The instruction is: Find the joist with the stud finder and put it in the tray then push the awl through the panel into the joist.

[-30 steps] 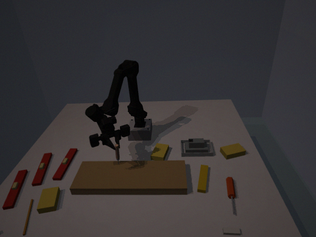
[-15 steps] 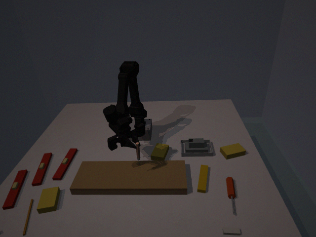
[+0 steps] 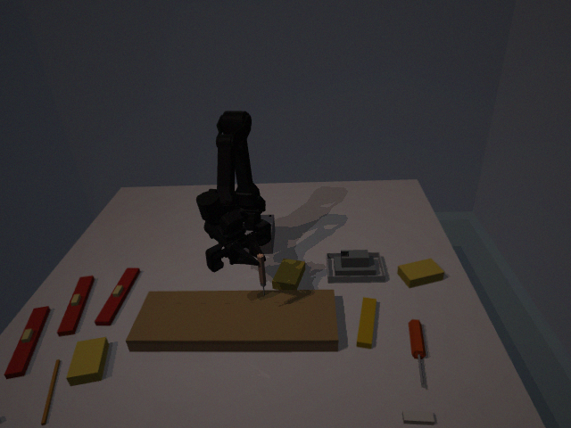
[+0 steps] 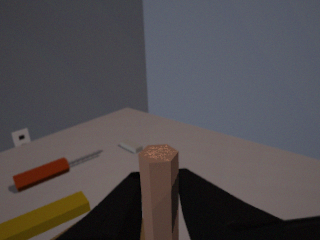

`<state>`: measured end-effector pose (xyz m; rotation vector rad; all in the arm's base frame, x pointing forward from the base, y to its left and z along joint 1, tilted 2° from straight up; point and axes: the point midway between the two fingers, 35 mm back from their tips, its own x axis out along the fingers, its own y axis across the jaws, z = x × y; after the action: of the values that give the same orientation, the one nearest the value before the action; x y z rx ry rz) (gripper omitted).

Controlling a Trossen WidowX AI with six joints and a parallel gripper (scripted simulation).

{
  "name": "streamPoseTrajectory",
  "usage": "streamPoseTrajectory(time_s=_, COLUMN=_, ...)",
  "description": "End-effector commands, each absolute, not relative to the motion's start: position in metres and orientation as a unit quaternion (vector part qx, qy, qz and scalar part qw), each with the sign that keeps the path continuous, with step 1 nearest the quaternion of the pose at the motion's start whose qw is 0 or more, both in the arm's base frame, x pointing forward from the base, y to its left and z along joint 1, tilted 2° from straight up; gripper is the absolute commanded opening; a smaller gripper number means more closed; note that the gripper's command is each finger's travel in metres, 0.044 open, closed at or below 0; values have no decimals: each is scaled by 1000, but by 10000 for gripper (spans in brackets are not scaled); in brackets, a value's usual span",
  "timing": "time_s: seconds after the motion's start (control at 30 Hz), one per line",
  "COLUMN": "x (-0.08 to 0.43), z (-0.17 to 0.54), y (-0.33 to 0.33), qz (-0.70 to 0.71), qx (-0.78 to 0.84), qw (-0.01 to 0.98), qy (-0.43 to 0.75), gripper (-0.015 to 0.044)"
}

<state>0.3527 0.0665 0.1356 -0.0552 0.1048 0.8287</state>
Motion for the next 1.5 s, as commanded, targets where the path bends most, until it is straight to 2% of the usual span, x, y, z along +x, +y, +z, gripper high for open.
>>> streamPoseTrajectory(time_s=0.0, x=353, z=134, y=67, qz=402, qx=-26, qw=914, qy=50, gripper=0)
streamPoseTrajectory(time_s=1.47, x=354, z=112, y=66, qz=402, qx=-26, qw=914, qy=51, gripper=0)
